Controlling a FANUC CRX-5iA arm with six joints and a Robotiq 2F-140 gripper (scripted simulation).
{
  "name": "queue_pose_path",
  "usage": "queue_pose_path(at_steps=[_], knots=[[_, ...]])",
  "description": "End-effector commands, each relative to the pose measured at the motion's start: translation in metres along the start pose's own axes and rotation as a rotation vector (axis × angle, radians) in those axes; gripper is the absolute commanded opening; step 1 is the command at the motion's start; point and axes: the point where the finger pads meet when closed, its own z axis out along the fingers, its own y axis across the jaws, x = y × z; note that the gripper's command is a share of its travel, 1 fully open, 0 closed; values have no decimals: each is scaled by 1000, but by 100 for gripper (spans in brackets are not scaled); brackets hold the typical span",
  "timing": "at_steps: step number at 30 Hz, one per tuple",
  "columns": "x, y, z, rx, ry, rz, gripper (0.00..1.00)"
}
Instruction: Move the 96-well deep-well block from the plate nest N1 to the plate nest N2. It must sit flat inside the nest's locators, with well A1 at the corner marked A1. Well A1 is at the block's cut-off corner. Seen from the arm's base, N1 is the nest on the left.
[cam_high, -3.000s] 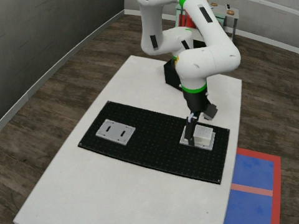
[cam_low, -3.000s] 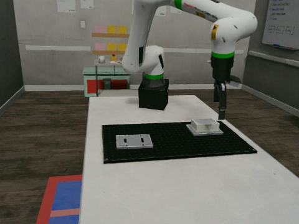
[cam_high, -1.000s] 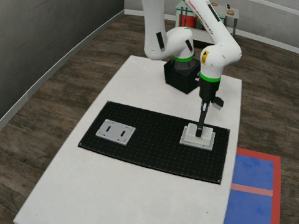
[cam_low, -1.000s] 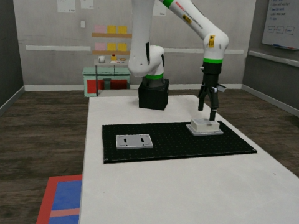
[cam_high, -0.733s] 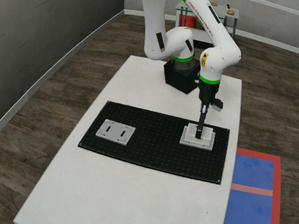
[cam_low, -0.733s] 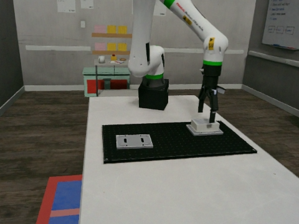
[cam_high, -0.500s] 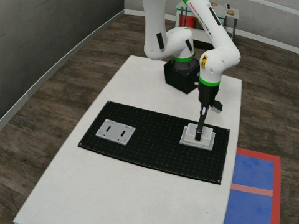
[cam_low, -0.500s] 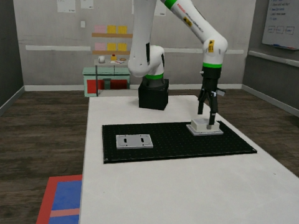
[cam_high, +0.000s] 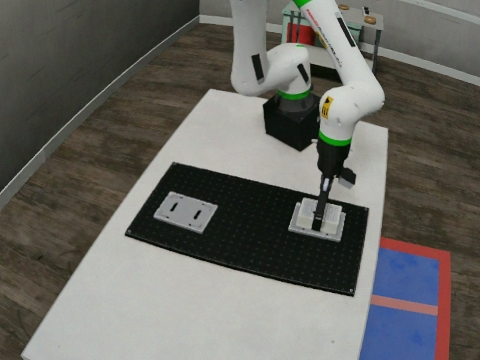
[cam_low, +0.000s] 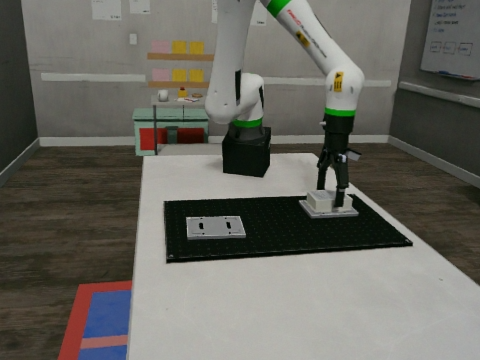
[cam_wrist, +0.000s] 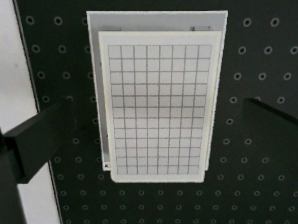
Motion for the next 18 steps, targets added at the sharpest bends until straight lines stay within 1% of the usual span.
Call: queue_pose_path(at_steps=[1,6,18], knots=[[0,1,6,-1,1,0,100],[0,1,14,-1,1,0,100],[0,1,14,-1,1,0,100]])
